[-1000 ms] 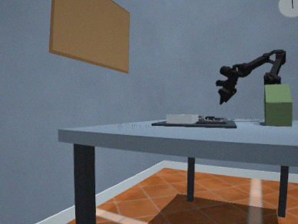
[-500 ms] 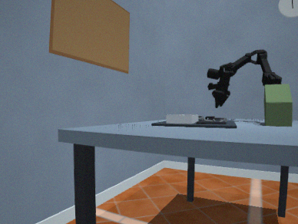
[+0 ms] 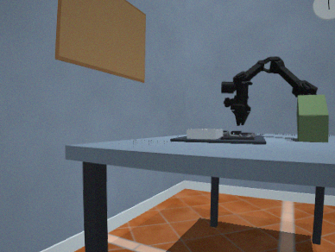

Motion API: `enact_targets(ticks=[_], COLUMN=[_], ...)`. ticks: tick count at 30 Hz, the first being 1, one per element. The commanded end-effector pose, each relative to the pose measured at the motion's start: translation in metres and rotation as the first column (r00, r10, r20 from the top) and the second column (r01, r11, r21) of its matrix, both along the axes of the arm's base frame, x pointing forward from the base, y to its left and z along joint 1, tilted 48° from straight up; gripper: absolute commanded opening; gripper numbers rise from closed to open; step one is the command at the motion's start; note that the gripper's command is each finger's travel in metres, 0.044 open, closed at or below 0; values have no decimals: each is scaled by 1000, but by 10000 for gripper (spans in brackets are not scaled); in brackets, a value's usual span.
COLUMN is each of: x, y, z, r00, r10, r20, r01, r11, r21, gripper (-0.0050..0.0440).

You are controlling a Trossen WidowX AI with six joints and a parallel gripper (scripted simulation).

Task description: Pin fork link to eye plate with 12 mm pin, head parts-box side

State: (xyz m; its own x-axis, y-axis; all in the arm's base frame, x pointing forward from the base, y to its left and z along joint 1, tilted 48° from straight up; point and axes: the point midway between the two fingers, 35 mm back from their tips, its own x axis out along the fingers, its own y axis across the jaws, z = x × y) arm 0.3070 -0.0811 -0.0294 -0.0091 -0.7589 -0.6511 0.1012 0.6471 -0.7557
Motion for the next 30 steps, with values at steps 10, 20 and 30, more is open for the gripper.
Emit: enact_targets(ticks=[10,20,30], x=[11,12,12], y=[13,13,13], z=[-19,-17,-17], r00=[999,999,999], r10=[-27,-26,-26], r20=[-29,-24,-23], r01=[28,26,26], r11=[999,999,999], r21=[33,33,33], gripper=[440,440,440])
